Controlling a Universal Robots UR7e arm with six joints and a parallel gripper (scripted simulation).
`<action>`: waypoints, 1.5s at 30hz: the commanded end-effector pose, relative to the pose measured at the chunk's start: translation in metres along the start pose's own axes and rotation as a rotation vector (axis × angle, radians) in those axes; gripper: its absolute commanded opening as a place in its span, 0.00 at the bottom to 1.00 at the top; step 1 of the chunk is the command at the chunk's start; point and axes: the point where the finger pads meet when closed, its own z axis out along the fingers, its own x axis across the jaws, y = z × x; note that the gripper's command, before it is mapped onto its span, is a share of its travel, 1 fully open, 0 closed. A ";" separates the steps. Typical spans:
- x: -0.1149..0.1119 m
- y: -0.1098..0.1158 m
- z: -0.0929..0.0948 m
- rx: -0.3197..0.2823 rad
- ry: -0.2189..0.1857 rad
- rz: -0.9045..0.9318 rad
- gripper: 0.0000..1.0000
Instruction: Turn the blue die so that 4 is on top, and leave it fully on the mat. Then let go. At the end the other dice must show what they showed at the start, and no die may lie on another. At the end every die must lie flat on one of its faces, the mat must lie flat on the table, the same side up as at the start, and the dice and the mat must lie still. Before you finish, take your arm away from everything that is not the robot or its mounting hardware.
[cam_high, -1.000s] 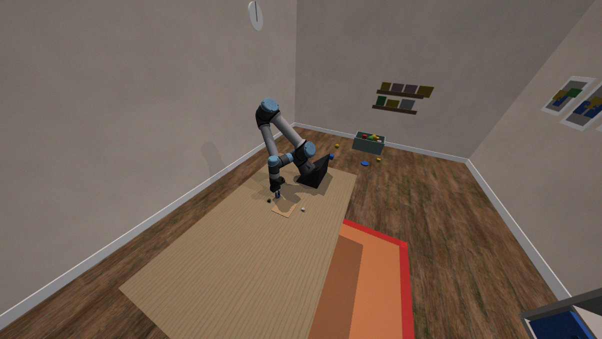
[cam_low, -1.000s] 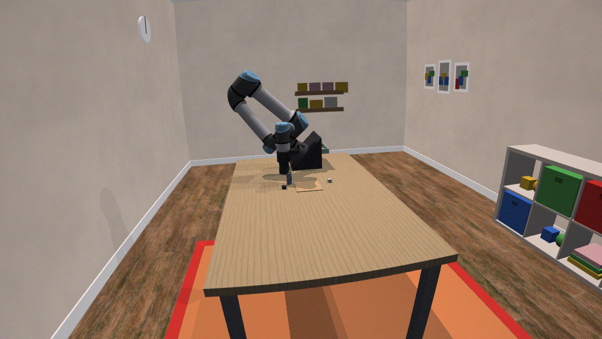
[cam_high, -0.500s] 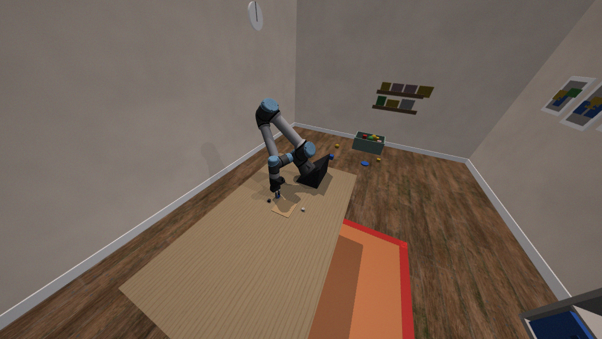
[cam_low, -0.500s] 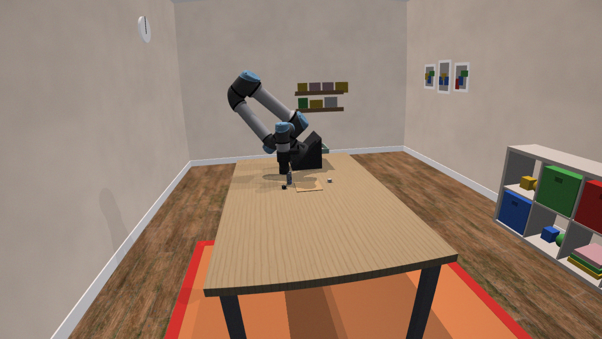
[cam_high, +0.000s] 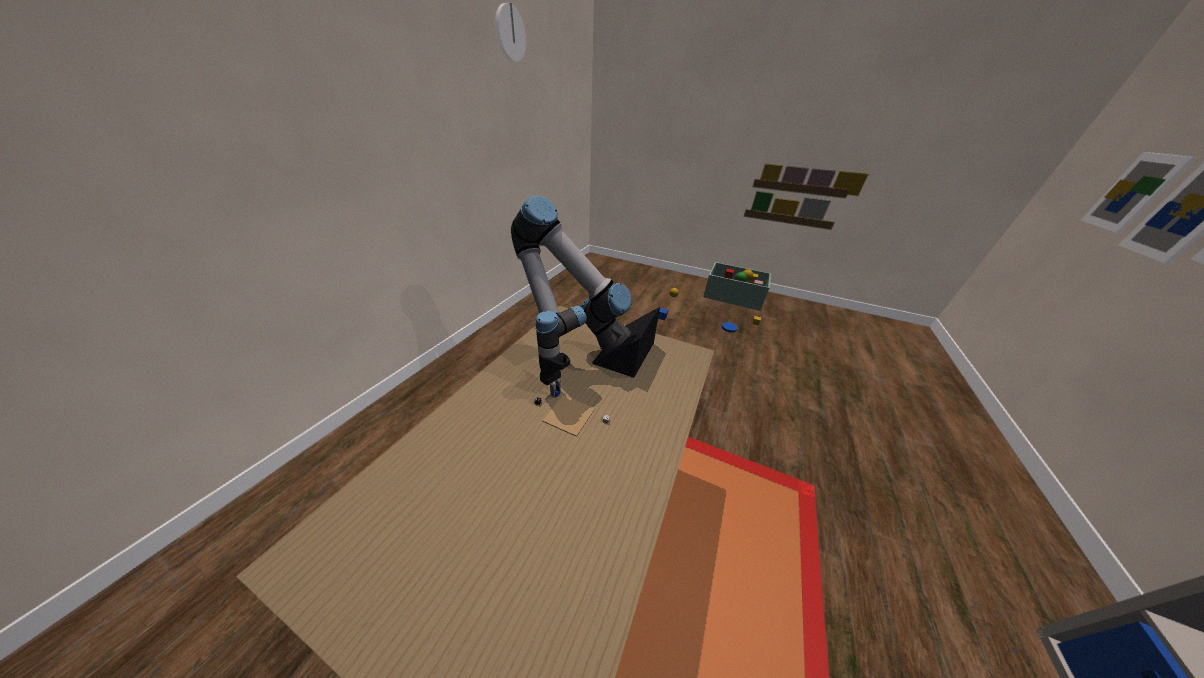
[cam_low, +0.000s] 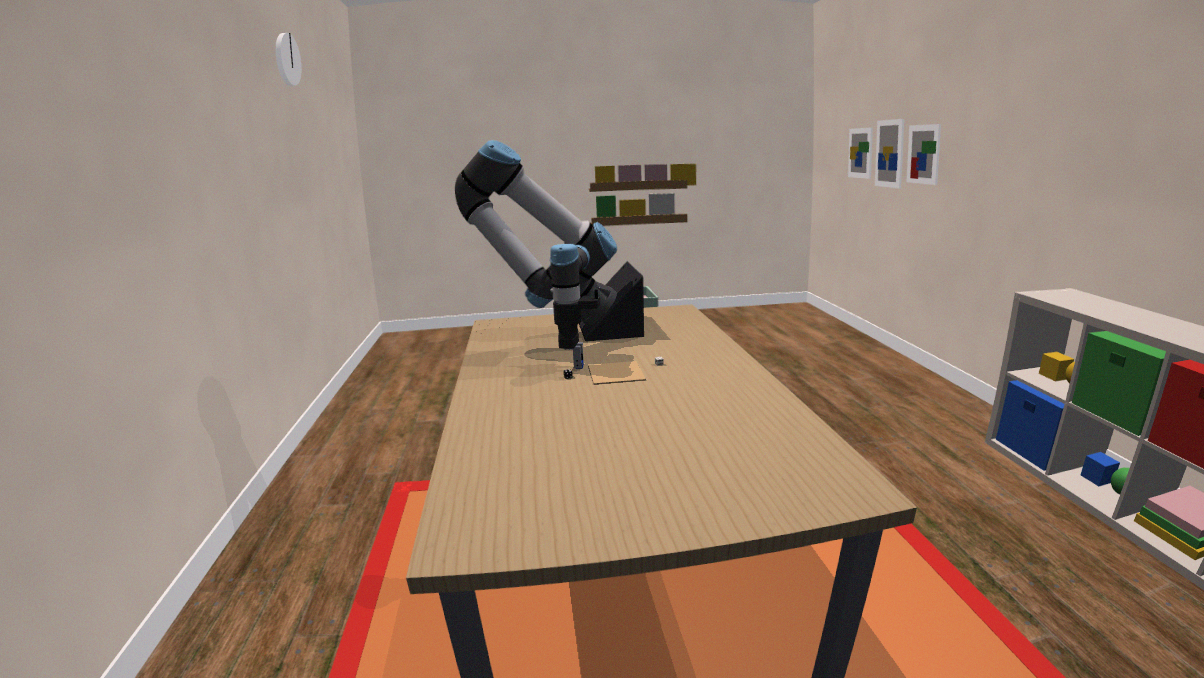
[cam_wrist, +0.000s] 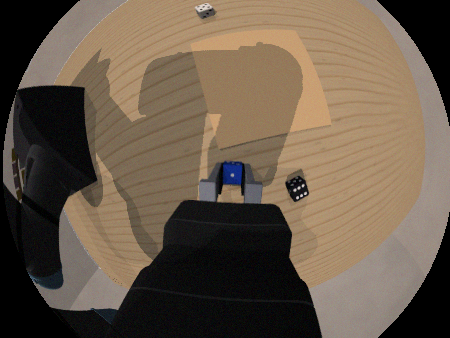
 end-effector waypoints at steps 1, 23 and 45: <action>-0.002 0.000 -0.002 0.001 -0.003 -0.002 0.40; -0.002 0.000 -0.044 0.001 -0.003 -0.002 0.40; -0.001 0.000 -0.096 0.001 -0.003 -0.002 0.40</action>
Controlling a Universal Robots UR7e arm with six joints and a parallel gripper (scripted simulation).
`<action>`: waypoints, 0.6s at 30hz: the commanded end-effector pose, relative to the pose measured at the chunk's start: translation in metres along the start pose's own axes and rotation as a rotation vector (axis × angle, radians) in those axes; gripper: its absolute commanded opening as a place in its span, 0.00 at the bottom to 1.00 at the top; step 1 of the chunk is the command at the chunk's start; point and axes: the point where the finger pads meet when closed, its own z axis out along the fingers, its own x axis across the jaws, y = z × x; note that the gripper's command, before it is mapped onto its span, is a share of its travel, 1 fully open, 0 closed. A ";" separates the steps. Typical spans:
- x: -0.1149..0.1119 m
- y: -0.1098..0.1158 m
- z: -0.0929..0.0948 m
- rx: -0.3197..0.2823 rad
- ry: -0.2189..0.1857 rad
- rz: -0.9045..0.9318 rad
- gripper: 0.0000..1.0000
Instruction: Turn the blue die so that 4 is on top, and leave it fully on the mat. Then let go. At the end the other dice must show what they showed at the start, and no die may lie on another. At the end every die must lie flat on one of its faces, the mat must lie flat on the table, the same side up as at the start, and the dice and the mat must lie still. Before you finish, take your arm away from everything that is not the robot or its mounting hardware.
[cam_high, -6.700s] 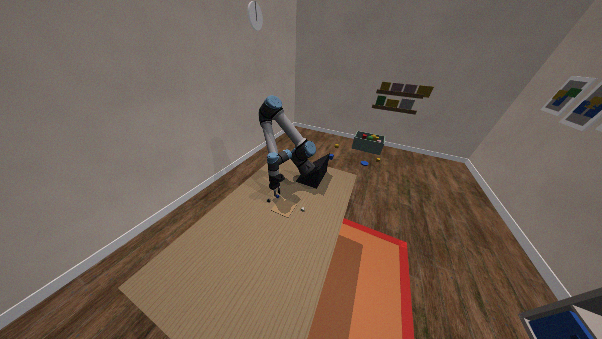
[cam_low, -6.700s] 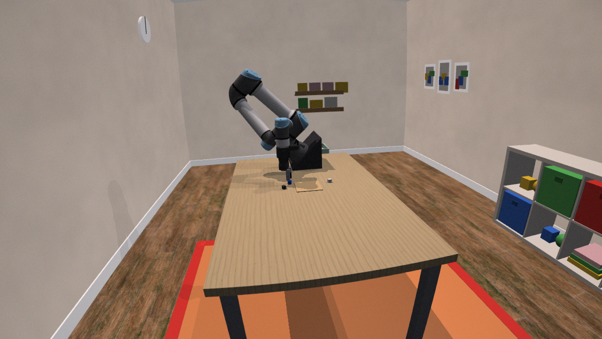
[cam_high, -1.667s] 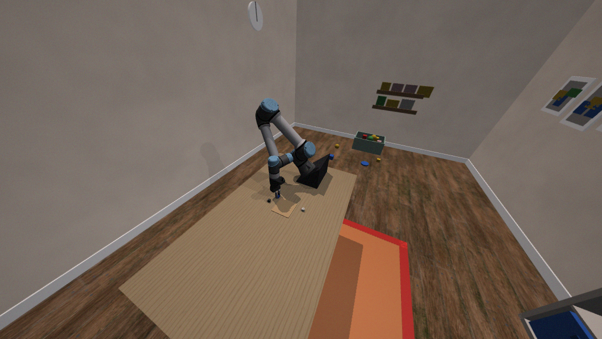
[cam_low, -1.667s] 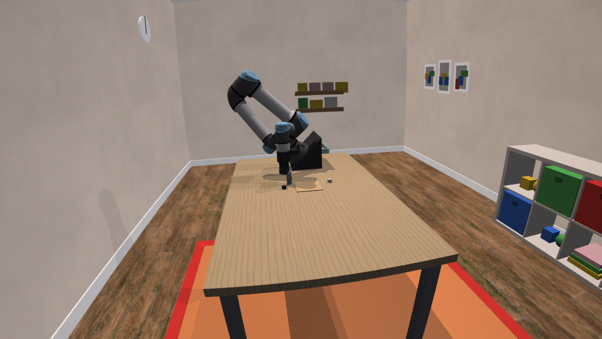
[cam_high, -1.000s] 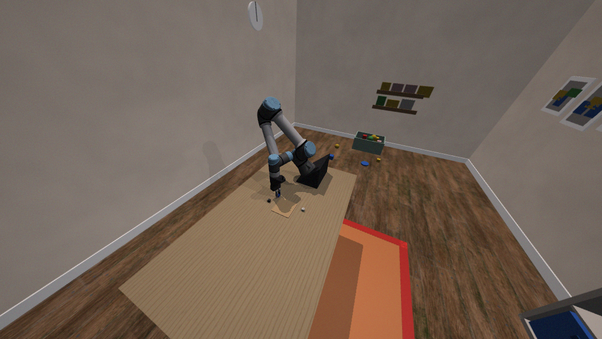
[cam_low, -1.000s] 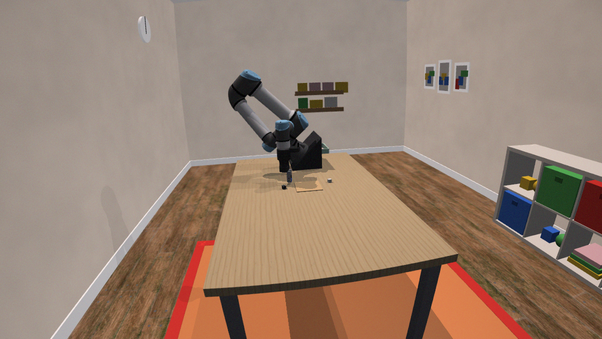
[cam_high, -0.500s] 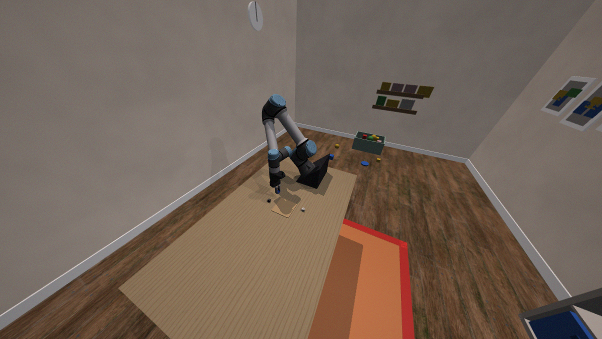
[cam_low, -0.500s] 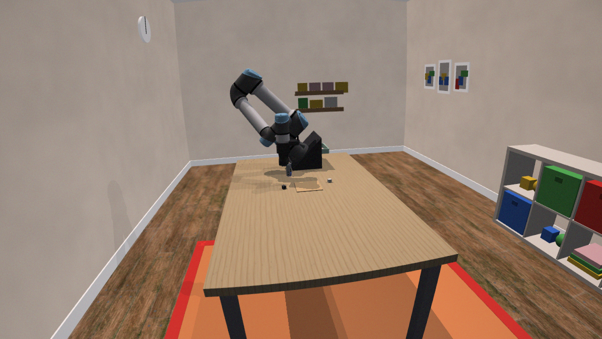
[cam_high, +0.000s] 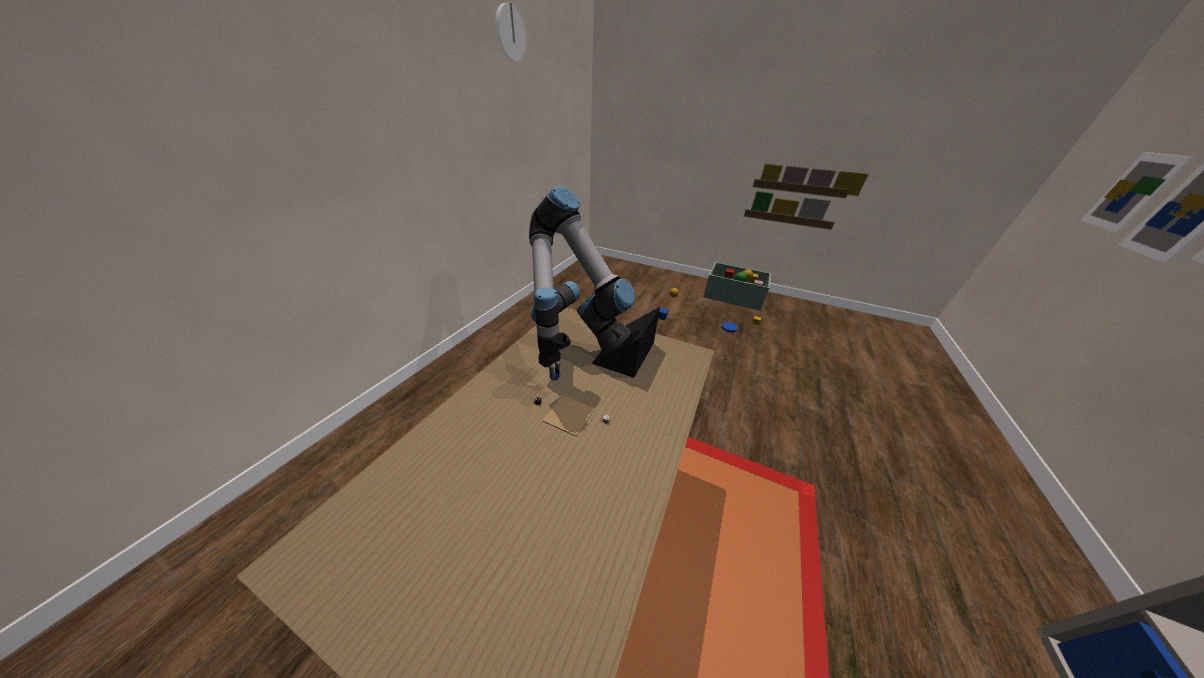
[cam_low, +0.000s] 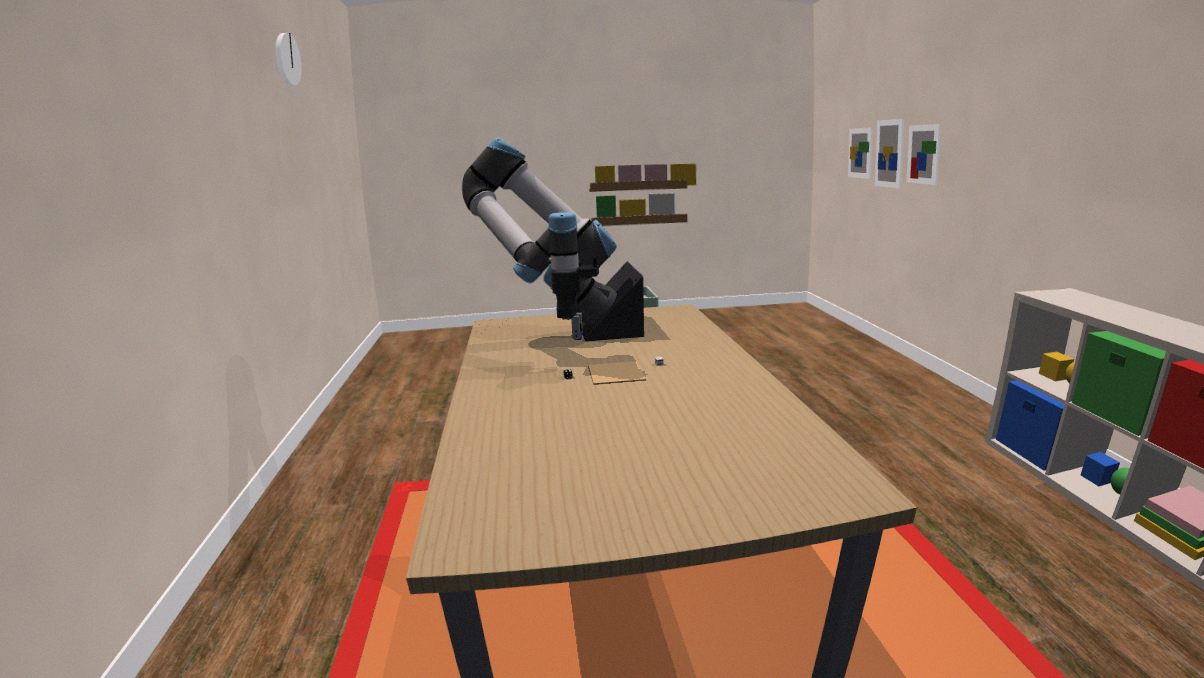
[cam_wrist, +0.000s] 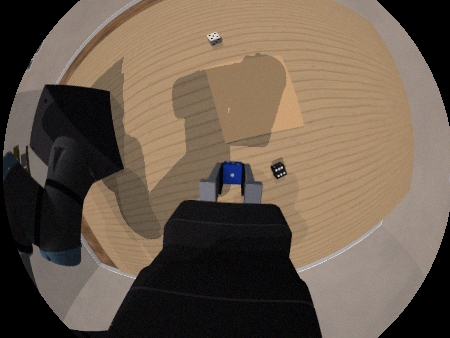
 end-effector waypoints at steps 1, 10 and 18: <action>0.000 0.000 -0.010 -0.004 -0.009 0.002 0.40; 0.000 0.000 -0.012 -0.004 -0.009 0.002 0.40; 0.000 0.000 -0.012 -0.004 -0.009 0.000 0.40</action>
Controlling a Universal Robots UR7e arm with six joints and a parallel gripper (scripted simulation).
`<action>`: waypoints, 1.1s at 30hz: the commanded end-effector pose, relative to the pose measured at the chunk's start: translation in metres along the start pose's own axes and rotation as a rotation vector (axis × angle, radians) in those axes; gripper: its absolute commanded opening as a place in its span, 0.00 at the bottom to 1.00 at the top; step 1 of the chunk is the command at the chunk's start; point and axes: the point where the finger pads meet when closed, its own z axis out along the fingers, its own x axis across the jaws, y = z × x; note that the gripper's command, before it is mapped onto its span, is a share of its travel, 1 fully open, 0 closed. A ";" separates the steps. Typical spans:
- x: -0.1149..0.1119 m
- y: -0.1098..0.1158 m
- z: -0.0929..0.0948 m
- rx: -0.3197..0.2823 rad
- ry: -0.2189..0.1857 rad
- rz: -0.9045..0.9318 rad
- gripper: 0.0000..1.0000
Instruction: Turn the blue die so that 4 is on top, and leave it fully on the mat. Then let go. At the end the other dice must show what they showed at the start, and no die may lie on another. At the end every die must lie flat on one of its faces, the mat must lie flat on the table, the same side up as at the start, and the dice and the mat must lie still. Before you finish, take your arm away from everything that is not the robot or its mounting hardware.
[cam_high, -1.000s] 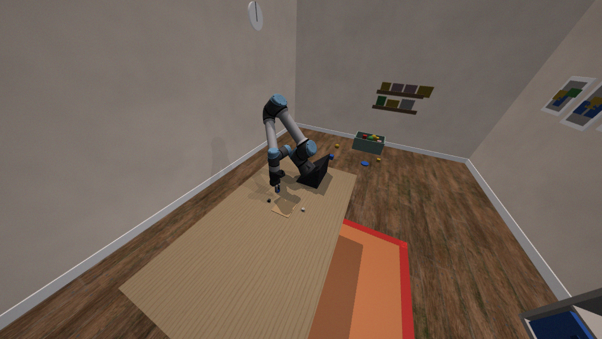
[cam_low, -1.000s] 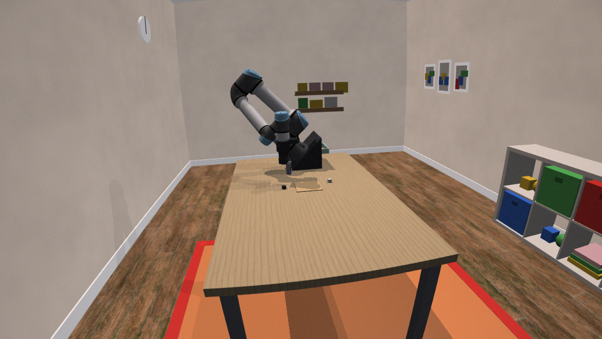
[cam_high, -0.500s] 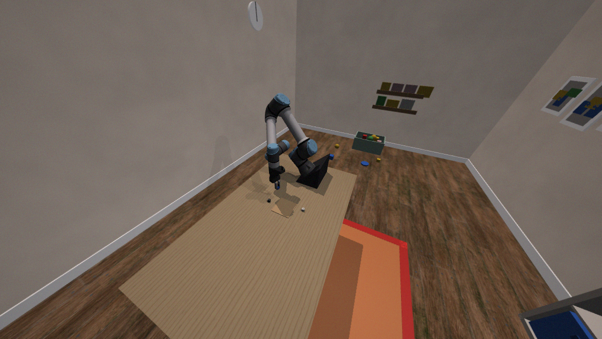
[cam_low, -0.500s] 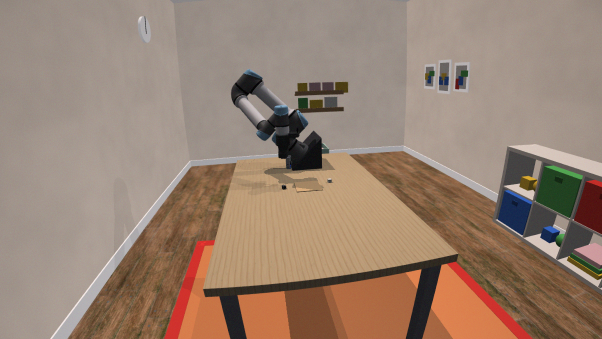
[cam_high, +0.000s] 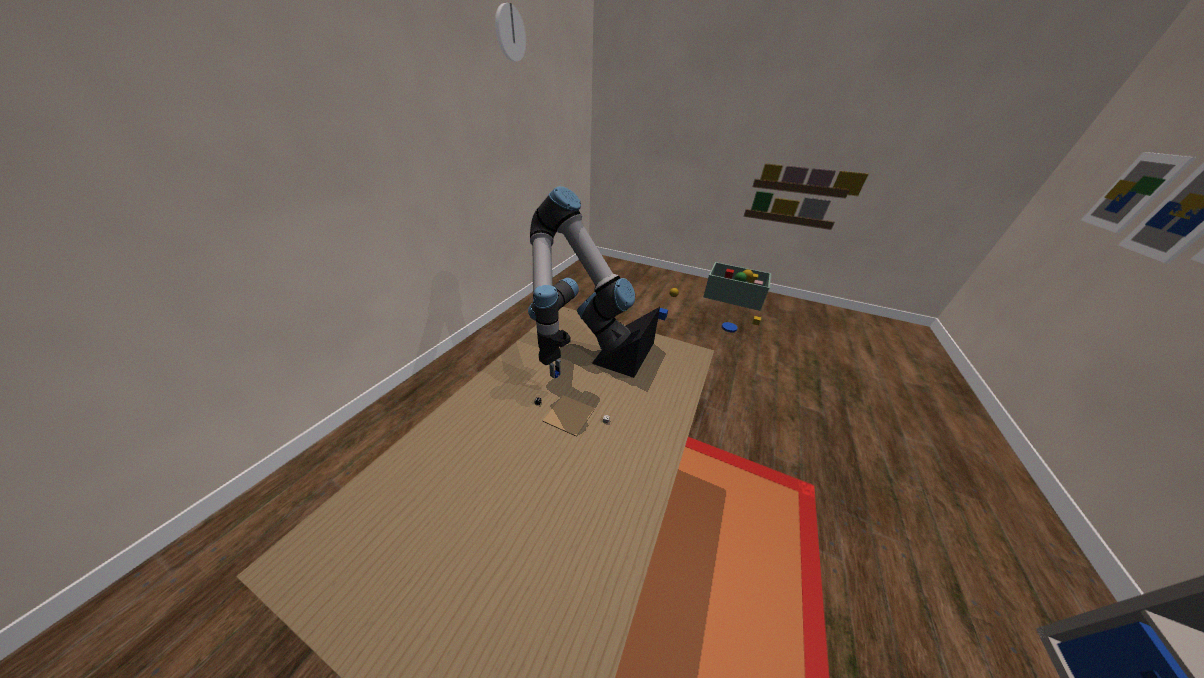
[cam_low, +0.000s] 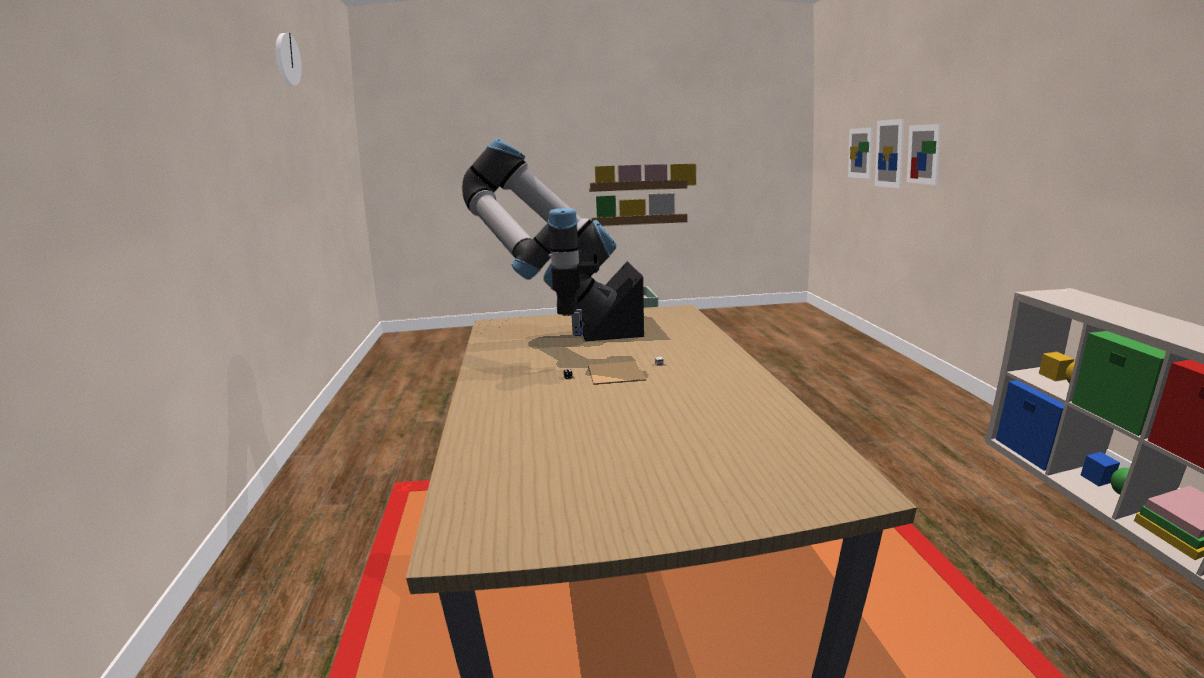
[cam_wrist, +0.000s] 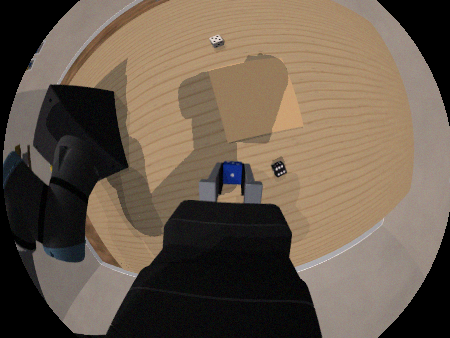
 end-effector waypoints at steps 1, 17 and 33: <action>0.003 -0.001 -0.002 0.000 0.004 -0.002 0.40; 0.033 -0.090 0.003 0.001 0.004 -0.228 0.40; 0.035 -0.103 0.004 -0.015 0.006 -0.259 0.40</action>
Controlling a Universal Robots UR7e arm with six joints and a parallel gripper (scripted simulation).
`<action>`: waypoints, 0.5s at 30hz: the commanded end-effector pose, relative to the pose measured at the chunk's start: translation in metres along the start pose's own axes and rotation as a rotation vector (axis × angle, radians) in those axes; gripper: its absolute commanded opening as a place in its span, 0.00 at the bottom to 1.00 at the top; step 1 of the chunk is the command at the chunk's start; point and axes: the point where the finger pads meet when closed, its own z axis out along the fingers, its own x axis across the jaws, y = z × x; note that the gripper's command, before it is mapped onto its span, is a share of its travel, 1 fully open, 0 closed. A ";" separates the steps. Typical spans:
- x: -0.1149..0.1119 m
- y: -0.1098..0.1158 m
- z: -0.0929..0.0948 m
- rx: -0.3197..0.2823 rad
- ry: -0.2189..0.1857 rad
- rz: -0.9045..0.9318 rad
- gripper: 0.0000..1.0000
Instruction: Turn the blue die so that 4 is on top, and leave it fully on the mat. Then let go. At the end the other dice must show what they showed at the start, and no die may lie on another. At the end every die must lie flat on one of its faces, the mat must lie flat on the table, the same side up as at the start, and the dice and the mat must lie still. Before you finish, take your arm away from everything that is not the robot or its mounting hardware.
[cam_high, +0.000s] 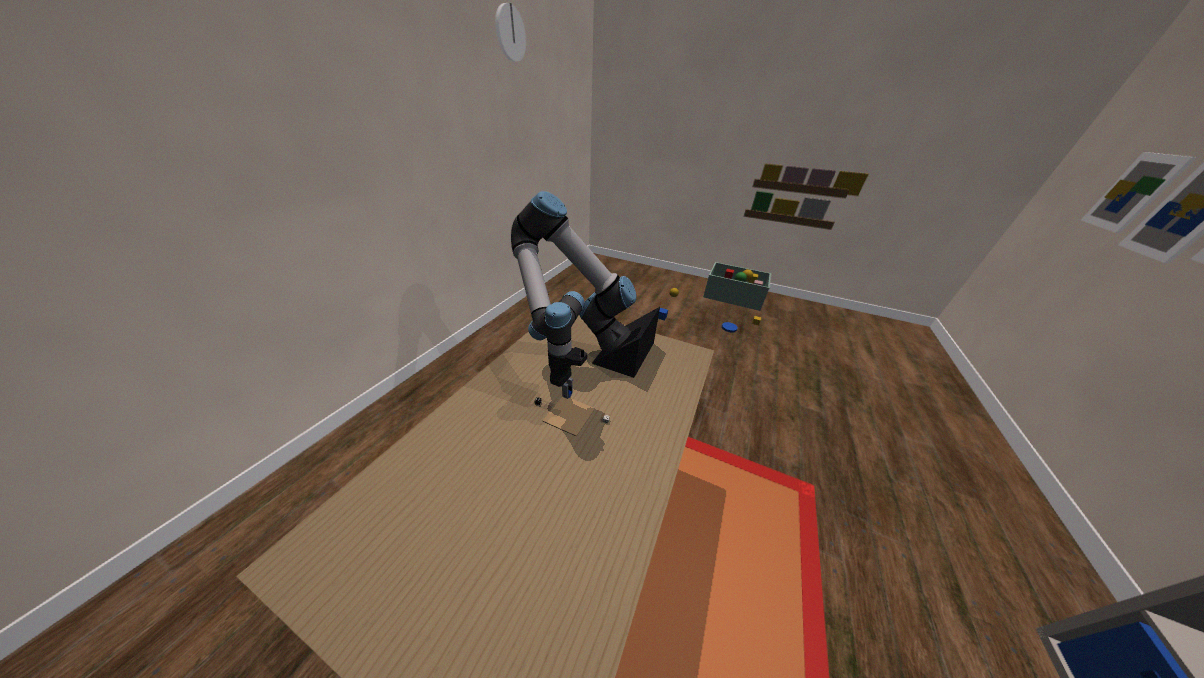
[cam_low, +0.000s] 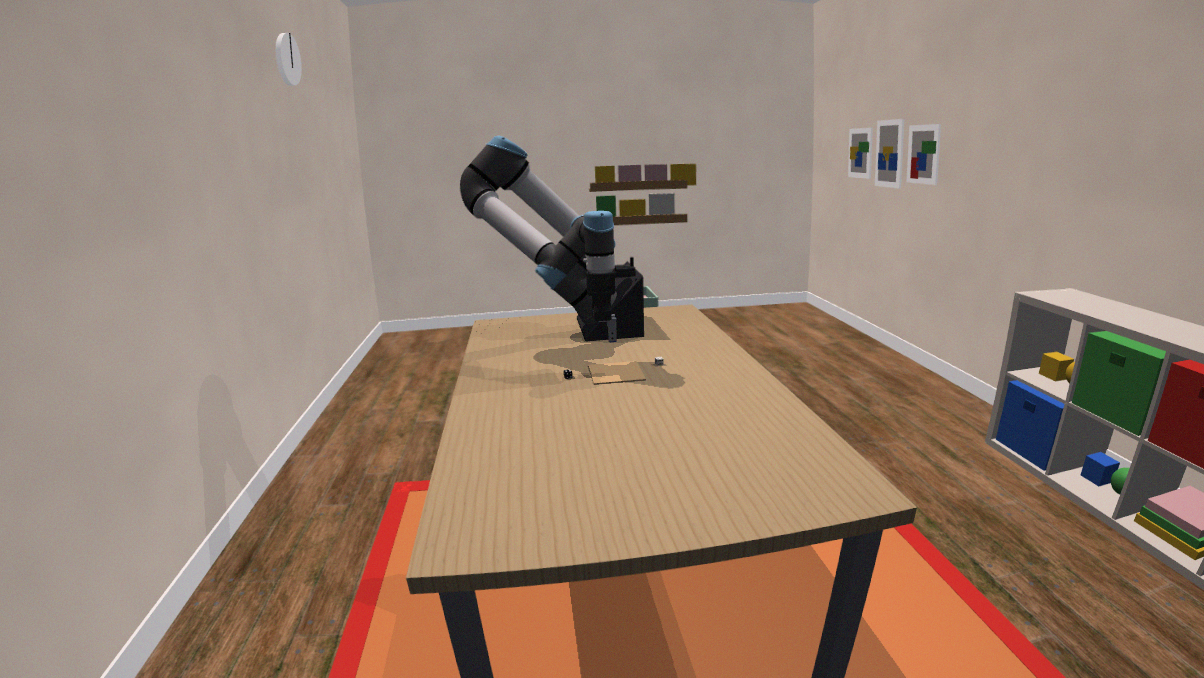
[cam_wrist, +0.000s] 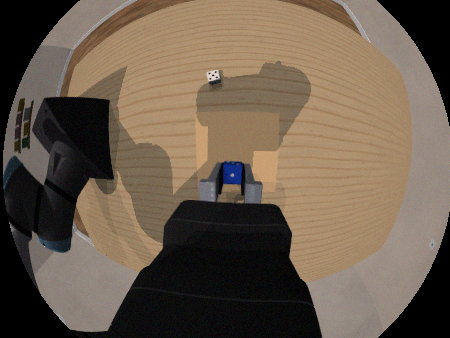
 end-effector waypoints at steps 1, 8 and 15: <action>0.003 -0.001 -0.001 -0.019 0.005 -0.001 0.40; 0.004 -0.001 -0.001 -0.084 0.011 -0.001 0.40; 0.003 -0.002 0.000 -0.184 0.009 0.000 0.40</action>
